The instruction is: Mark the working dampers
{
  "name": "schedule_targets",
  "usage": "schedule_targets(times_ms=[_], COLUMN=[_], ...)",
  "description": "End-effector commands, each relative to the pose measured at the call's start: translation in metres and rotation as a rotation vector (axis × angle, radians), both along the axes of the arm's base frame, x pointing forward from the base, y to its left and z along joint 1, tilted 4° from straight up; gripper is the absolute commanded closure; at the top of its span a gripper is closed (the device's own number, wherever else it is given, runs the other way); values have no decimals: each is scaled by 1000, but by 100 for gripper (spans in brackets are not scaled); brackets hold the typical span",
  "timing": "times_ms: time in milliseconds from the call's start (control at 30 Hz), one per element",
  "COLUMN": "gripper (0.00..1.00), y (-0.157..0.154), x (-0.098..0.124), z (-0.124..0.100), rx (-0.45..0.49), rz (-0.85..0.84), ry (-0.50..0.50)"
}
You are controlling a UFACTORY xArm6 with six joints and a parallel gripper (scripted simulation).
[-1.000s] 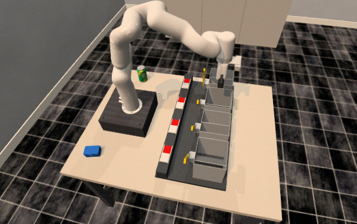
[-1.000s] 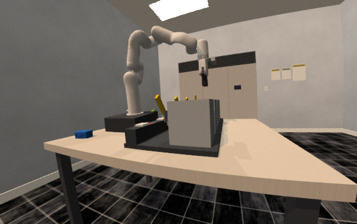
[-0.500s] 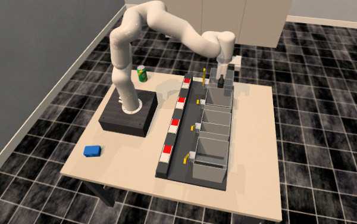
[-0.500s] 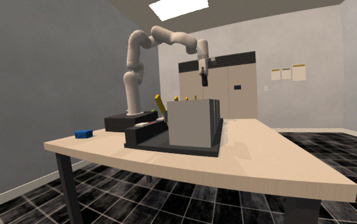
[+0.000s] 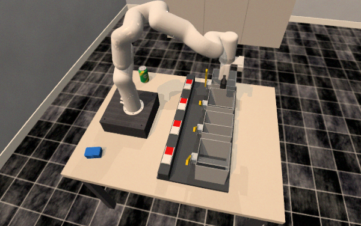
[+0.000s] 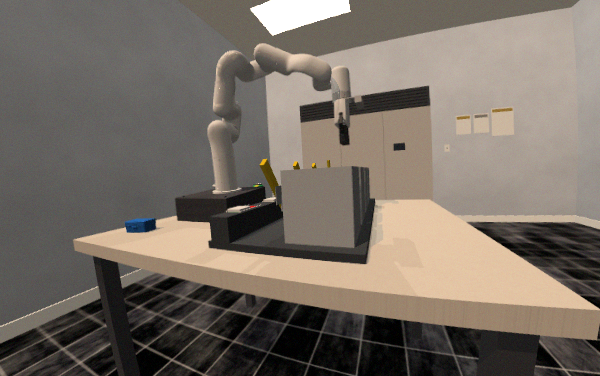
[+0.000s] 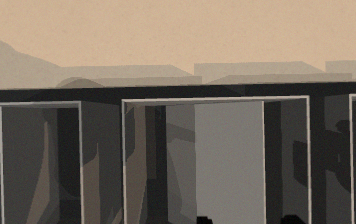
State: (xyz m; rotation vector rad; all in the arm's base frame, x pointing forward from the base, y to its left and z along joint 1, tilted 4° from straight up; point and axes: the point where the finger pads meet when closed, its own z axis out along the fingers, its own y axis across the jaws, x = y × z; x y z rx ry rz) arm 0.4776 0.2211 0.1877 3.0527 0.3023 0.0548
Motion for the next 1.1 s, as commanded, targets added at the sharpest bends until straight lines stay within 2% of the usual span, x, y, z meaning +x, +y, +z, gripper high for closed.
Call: schedule_targets(times_ms=[0,167,233,267,367,500,1067], gripper=[61,61,61,61,61,61,61], y=[38,88,88,117,137,178,181], x=[0,-7,-7,-14,-20,-36,-37], z=[1,-2,-2,-5,-7,-12,-12], rx=[3,3,3,3,2,1,1], rz=[3,5,5,6,7,9,9], ry=[-1,5,5,8,10,15,15])
